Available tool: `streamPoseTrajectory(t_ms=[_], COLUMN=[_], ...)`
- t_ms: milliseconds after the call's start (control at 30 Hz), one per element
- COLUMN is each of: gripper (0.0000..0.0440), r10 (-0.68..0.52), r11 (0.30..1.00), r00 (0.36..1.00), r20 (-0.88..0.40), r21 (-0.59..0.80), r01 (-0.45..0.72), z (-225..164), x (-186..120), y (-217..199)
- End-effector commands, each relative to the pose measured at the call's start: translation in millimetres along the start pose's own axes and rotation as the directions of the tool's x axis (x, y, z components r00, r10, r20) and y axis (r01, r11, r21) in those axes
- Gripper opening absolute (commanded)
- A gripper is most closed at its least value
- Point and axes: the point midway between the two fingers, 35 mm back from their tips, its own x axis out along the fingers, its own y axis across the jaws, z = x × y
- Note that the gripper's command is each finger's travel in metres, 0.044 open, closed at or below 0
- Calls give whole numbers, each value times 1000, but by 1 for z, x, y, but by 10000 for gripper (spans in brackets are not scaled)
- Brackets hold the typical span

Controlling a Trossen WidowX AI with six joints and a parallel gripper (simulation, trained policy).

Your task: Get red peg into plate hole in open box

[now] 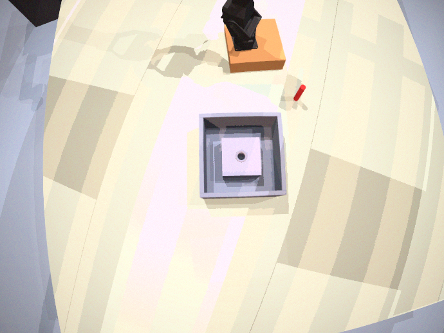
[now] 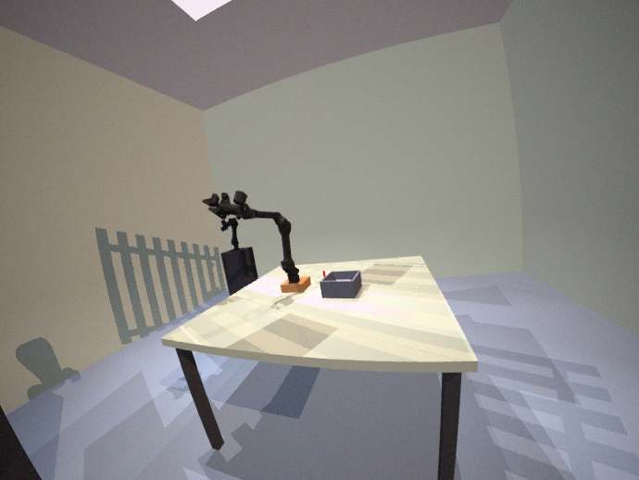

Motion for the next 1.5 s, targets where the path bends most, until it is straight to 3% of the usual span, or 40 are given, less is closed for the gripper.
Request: streamPoseTrajectory(t_ms=[0, 67, 267, 600, 1067, 1467], gripper=[415, 439, 440, 440, 440, 440], r10=[4, 15, 65, 138, 186, 191], r11=[1000, 998, 985, 937, 781, 554], r00=[1000, 998, 969, 843, 561, 290], r20=[-18, -64, -240, -520, -807, -938], r21=[-19, -57, -139, -206, -225, -141], r01=[-4, -18, -101, -281, -583, -820], z=[-7, -23, -84, -181, -266, -272], x=[-1, -5, -31, -110, -275, -431], y=[1, 6, 30, 70, 98, 87])
